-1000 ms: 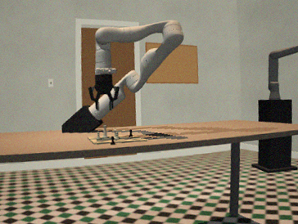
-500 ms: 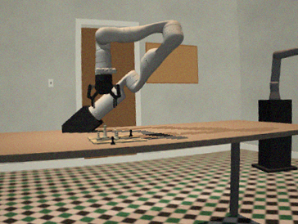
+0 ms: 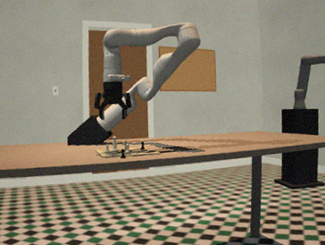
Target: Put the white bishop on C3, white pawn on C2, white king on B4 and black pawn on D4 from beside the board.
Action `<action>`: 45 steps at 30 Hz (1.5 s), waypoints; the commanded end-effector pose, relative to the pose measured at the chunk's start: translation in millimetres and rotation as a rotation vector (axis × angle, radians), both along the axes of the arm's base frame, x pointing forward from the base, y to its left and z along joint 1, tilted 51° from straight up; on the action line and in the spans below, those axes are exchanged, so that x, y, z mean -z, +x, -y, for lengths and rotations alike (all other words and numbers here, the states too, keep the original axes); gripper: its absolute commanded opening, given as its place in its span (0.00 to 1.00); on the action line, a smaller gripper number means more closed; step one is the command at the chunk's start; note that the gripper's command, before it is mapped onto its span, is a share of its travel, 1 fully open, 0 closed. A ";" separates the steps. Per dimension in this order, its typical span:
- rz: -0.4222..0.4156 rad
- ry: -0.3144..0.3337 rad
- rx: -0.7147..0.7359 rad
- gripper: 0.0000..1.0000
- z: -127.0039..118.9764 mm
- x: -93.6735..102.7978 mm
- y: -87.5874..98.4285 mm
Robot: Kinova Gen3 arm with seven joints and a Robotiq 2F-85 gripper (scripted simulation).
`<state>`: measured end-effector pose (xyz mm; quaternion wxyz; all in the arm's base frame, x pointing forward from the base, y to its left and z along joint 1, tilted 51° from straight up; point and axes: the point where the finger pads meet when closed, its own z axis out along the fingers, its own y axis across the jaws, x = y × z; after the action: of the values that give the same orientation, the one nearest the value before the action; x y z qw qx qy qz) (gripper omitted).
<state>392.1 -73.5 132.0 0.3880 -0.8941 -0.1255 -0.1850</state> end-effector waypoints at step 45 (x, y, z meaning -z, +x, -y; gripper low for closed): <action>0.690 -0.215 -0.571 0.34 -12.7 -27.9 145.3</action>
<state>537.4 -59.8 159.3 0.2647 -0.7448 -0.5074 -0.3432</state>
